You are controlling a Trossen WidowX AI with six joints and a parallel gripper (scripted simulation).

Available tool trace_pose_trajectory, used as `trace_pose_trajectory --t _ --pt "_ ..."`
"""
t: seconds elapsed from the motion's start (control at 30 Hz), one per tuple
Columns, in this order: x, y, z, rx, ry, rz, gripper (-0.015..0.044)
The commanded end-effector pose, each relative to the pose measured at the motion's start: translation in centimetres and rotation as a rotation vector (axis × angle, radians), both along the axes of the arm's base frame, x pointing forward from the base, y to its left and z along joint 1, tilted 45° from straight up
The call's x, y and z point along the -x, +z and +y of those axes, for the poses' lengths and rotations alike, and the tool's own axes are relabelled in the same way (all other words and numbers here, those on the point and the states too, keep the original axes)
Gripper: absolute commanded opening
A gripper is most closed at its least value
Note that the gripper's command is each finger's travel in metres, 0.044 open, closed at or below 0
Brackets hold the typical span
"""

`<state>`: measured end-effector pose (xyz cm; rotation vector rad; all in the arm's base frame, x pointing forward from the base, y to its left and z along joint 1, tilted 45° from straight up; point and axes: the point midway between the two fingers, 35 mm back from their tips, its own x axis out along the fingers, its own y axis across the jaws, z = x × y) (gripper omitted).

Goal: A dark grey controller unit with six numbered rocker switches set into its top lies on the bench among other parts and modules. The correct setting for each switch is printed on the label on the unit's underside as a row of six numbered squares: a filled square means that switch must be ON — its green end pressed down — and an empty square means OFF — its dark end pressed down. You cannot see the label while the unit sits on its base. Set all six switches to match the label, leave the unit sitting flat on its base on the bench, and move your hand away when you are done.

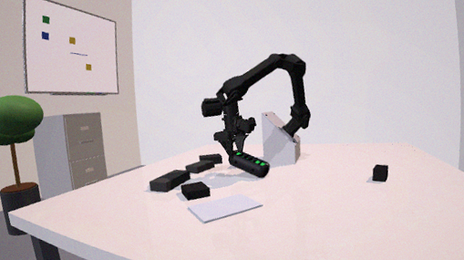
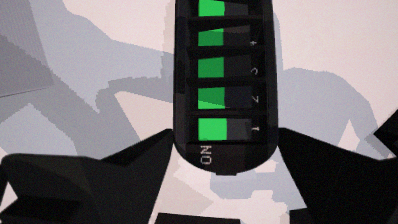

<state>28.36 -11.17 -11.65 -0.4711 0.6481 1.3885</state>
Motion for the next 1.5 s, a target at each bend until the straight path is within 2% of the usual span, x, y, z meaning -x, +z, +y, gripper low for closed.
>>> trace_pose_trajectory --t 0.0,1.47 --pt "-0.2 0.7 -0.1 0.012 -0.005 -0.006 0.0336" --pt "-0.3 3.9 0.2 0.09 0.001 0.006 0.0336"
